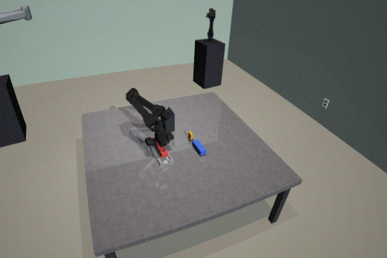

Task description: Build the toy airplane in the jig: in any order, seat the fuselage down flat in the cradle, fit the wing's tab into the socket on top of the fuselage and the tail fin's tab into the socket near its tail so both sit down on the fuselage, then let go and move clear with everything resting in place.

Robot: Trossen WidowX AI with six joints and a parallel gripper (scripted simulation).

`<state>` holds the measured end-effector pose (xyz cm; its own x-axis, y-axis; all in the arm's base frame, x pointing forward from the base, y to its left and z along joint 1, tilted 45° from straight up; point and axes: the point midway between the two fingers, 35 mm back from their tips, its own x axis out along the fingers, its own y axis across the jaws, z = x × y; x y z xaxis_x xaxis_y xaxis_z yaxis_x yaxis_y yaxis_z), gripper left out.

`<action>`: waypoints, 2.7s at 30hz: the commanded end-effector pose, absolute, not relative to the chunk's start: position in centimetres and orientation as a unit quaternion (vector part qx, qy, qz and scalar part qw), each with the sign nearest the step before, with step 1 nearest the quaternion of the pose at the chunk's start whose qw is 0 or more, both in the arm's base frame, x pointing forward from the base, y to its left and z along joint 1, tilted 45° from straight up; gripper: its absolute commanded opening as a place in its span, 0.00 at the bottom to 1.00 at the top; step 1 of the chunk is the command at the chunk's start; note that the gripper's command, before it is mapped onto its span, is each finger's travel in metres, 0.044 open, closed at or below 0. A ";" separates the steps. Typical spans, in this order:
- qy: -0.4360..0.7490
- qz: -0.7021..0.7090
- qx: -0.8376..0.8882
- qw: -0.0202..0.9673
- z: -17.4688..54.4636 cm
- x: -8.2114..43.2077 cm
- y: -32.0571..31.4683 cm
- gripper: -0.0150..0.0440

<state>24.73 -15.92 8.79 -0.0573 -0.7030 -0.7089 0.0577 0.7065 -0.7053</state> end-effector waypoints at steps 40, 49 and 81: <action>0.665 -0.298 -0.244 0.641 7.3 24.5 -17.5 0.97; 0.665 -0.297 -0.243 0.641 7.5 24.5 -17.3 1.00; 0.664 -0.284 -0.226 0.654 3.0 34.0 1.0 1.00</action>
